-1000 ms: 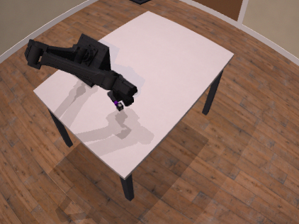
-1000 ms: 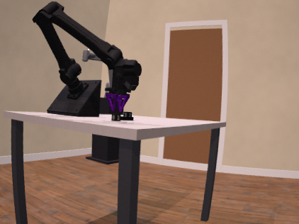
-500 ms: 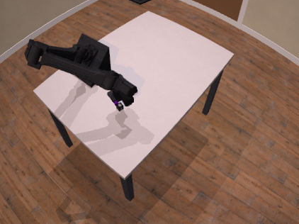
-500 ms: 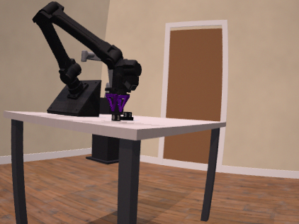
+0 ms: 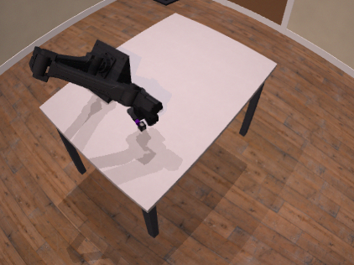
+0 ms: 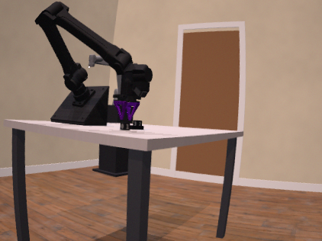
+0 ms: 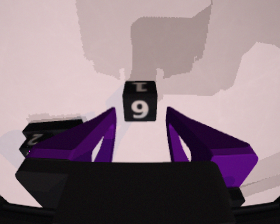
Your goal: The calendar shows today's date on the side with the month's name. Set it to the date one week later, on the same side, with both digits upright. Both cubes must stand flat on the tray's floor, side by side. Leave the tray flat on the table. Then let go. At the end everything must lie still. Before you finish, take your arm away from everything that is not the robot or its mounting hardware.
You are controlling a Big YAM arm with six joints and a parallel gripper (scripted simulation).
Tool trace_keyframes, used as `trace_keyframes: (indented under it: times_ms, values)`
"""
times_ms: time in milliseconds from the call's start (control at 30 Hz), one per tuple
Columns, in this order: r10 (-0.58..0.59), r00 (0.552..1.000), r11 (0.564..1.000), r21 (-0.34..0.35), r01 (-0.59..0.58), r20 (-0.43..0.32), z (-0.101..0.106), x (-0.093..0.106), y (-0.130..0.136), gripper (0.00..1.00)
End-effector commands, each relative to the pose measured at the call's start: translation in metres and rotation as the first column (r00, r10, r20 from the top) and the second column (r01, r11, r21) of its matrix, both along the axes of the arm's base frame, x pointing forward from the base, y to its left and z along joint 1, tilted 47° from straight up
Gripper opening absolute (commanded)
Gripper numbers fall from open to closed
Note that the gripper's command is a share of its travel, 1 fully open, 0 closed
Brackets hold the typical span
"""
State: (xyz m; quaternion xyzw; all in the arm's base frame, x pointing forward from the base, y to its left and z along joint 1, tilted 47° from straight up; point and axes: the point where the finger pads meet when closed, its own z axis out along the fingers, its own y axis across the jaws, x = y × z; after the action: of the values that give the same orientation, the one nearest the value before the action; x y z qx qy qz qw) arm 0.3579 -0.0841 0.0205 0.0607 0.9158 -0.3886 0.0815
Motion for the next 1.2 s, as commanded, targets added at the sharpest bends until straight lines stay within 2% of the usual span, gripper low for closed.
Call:
trace_keyframes:
  times_ms: [0, 1167]
  values:
    - [0.011, 1.000, 1.000, -0.005, -0.011, -0.009, -0.0046, -0.0016, -0.0001, 0.44]
    - [0.016, 1.000, 1.000, -0.004, -0.016, 0.000, -0.0030, -0.0016, 0.0027, 0.44]
